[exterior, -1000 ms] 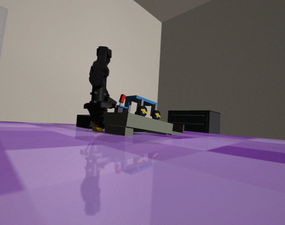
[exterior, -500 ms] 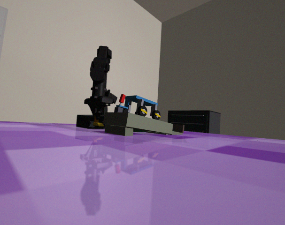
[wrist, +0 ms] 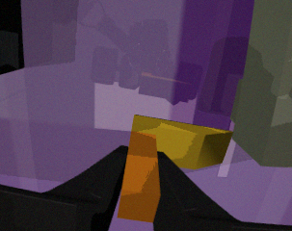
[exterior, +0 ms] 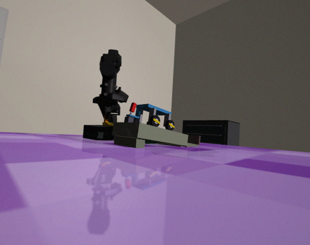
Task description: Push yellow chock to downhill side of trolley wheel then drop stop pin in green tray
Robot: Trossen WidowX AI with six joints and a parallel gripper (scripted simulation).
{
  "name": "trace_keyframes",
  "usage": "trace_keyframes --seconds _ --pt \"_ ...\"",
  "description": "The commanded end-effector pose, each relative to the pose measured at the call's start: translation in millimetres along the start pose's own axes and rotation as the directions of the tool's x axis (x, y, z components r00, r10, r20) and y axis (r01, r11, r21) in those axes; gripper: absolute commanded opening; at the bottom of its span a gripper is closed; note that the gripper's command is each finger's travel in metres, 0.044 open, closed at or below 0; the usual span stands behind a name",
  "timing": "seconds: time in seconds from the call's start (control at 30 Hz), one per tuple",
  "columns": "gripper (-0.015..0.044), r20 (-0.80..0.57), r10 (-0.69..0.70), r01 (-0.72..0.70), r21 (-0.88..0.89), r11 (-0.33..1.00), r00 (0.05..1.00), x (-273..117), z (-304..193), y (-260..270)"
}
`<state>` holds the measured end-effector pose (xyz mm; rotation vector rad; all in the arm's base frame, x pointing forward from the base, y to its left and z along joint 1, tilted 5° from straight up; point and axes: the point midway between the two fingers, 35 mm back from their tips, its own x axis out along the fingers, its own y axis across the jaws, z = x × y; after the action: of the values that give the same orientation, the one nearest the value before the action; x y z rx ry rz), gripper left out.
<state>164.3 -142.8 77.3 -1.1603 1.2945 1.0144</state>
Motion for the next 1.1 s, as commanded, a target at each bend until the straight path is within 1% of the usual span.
trace_keyframes --seconds 0.0,0.67,0.87,0.97,1.07 --pt "0.0 -0.009 -0.005 0.005 0.007 1.0 1.0 -14.7 -0.6 0.1" --pt "0.0 -0.009 -0.005 0.005 0.007 1.0 1.0 -73.9 -2.6 0.1" --pt "0.0 -0.009 -0.005 0.005 0.007 1.0 1.0 -76.1 -2.8 0.1" --pt "0.0 -0.009 -0.005 0.005 0.053 0.999 1.0 -76.1 -2.9 0.1" --pt "0.0 -0.008 -0.005 0.006 0.156 0.988 1.0 -76.1 -2.9 0.1"
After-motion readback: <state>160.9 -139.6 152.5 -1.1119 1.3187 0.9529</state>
